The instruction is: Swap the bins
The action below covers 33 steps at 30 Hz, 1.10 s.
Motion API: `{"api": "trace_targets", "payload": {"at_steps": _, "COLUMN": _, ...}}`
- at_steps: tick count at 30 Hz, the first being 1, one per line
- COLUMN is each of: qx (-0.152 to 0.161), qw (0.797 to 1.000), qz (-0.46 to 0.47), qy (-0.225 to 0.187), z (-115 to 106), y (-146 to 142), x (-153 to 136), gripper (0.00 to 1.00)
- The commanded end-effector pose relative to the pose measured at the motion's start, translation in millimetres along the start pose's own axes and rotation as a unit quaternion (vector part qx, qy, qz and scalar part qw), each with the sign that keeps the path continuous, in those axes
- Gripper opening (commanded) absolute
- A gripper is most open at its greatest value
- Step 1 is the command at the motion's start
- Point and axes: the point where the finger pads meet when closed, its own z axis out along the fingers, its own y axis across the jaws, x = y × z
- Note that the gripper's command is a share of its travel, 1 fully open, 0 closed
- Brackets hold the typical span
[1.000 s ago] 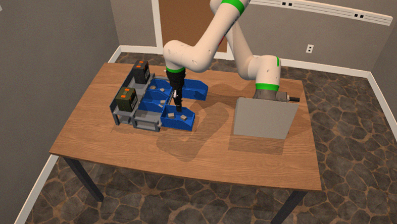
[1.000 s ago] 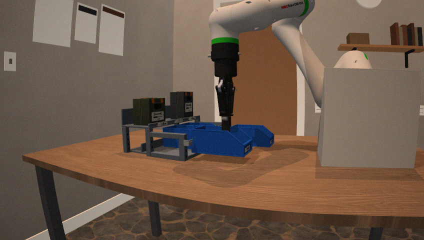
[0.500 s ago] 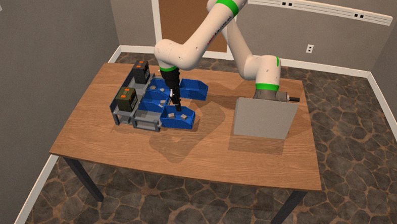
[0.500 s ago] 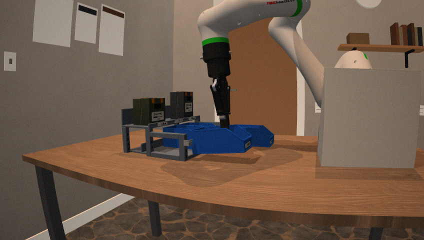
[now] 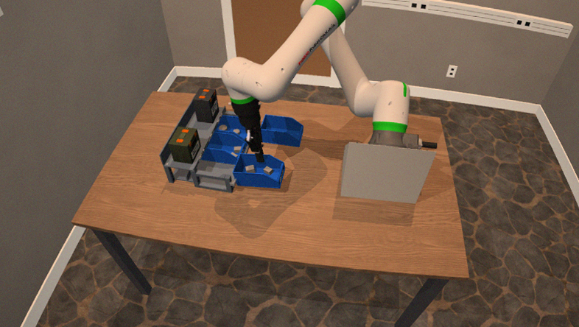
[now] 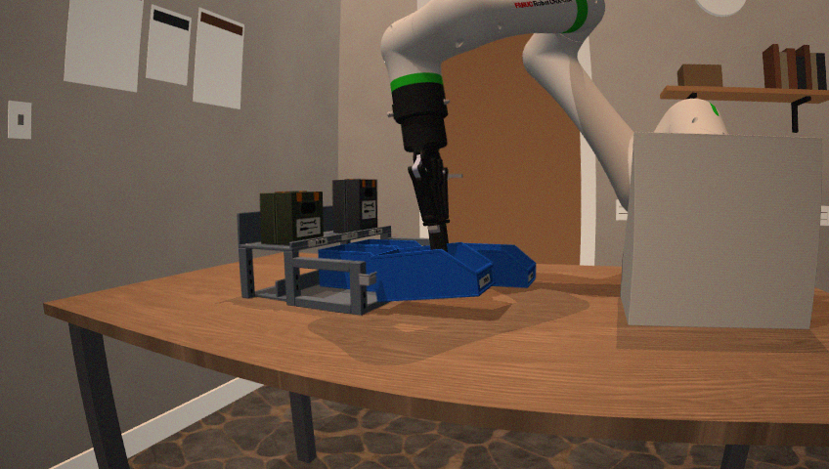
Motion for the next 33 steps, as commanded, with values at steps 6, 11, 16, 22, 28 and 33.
{"api": "trace_targets", "payload": {"at_steps": 6, "qx": 0.0, "qw": 1.0, "qz": 0.0, "qy": -0.001, "z": -1.0, "y": 0.3, "x": -0.7, "gripper": 0.1}}
{"api": "trace_targets", "payload": {"at_steps": 11, "qx": 0.0, "qw": 1.0, "qz": 0.0, "qy": -0.001, "z": -1.0, "y": 0.3, "x": -1.0, "gripper": 0.1}}
{"api": "trace_targets", "payload": {"at_steps": 16, "qx": 0.0, "qw": 1.0, "qz": 0.0, "qy": -0.001, "z": -1.1, "y": 0.3, "x": -2.0, "gripper": 0.1}}
{"api": "trace_targets", "payload": {"at_steps": 22, "qx": 0.0, "qw": 1.0, "qz": 0.0, "qy": -0.001, "z": -1.4, "y": 0.3, "x": -3.8, "gripper": 0.1}}
{"api": "trace_targets", "payload": {"at_steps": 28, "qx": 0.0, "qw": 1.0, "qz": 0.0, "qy": -0.001, "z": -1.6, "y": 0.3, "x": -5.6, "gripper": 0.1}}
{"api": "trace_targets", "payload": {"at_steps": 33, "qx": 0.0, "qw": 1.0, "qz": 0.0, "qy": -0.001, "z": -2.0, "y": 0.3, "x": -8.5, "gripper": 0.1}}
